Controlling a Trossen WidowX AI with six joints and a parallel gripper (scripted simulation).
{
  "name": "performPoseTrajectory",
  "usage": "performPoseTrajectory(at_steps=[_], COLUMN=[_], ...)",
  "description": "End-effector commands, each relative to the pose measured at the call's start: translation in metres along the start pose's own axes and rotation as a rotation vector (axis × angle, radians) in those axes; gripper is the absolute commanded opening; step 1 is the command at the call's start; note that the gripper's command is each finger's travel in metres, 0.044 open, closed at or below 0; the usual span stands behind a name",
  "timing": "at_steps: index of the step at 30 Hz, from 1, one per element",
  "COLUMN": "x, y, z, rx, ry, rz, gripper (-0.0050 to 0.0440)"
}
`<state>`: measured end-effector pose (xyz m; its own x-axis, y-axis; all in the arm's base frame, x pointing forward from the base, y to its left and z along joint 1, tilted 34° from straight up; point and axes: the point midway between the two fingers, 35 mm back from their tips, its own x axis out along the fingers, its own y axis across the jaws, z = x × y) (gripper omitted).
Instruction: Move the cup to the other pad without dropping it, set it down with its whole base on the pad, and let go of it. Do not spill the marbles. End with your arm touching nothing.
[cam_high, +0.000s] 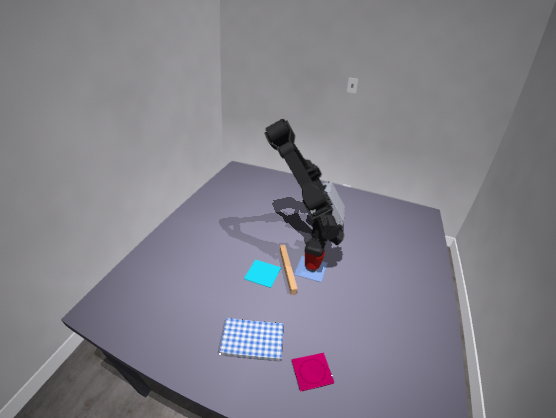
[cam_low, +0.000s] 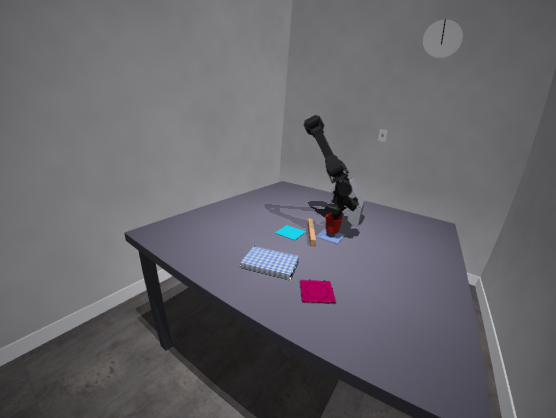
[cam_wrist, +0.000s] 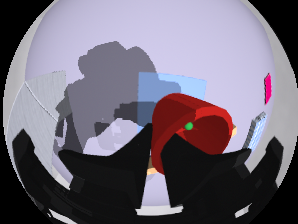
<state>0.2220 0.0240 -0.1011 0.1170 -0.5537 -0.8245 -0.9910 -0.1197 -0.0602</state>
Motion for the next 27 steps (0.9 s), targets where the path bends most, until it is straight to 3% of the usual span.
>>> performPoseTrajectory(at_steps=[1, 10, 27], x=[-0.009, -0.032, -0.03], y=[-0.003, 0.002, 0.003], z=[0.001, 0.0, -0.001], rx=[0.01, 0.007, -0.001], ry=[-0.007, -0.003, 0.003], rz=[-0.007, -0.006, -0.004], gripper=[0.0, 0.0, 0.0])
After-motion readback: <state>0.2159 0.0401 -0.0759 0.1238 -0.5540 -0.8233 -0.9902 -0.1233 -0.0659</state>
